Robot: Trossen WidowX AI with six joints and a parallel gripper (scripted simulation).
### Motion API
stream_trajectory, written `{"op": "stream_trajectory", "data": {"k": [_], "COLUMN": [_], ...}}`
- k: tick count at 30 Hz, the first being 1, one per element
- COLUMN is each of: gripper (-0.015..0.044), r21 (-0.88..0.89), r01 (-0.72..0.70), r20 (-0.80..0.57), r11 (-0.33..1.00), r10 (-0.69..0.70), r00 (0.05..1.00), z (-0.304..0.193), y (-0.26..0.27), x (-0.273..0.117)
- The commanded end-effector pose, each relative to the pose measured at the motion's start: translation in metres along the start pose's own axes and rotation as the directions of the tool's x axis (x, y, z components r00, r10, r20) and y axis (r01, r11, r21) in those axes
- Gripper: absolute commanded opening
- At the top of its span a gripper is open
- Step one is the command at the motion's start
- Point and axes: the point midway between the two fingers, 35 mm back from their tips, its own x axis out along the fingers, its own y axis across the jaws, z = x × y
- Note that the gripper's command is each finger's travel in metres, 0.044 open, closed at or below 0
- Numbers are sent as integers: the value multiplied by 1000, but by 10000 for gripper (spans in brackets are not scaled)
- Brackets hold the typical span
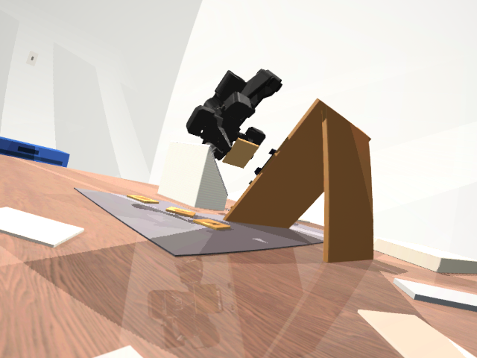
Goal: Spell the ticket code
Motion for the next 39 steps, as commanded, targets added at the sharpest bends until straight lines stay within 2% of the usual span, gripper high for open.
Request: {"op": "stream_trajectory", "data": {"k": [1, 39], "gripper": [0, 0], "r21": [-2, -1], "r01": [2, 1], "r20": [2, 2], "r11": [1000, 1000], "r10": [-2, -1], "r00": [1000, 1000], "z": [1, 1], "y": [3, 22], "x": [0, 0]}}
